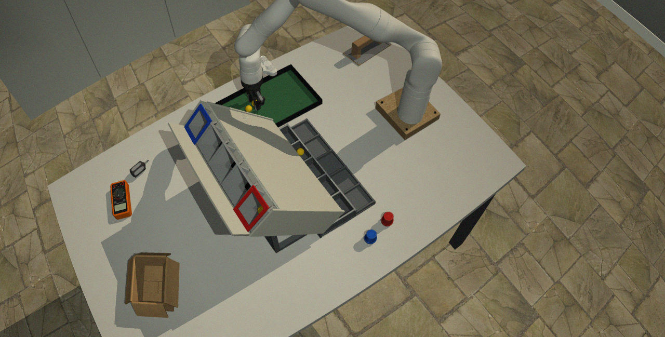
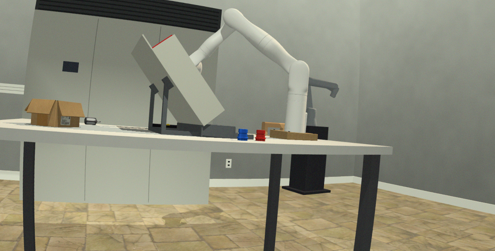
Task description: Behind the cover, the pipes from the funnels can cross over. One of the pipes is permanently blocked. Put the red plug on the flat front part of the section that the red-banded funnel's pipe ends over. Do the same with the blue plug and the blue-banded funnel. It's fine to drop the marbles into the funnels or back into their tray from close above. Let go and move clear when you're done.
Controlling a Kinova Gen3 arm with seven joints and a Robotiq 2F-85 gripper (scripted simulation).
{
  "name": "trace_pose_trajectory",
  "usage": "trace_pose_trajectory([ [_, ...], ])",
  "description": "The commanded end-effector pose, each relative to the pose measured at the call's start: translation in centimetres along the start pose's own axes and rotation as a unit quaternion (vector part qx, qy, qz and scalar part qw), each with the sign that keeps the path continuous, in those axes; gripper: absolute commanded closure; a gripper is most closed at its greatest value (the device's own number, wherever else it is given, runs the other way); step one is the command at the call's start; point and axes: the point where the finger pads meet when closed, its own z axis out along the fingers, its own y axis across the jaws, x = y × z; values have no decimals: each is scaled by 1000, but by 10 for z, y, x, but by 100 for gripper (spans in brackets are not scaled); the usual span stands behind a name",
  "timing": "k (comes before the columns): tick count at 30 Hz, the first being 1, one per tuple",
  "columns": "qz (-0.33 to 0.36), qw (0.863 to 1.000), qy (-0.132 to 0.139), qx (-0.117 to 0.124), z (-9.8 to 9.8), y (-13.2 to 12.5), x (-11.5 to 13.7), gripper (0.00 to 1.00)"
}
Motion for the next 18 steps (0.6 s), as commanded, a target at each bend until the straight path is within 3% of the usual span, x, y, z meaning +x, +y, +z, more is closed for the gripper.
trace_pose_trajectory([
  [1, 0, 1000, 0, 0, 2, 2, 0, 50],
  [10, 0, 1000, 0, 0, 2, 2, 0, 50],
  [11, -6, 1000, 10, -20, 2, 3, -1, 50],
  [18, -6, 1000, 10, -20, 2, 3, -1, 50],
])
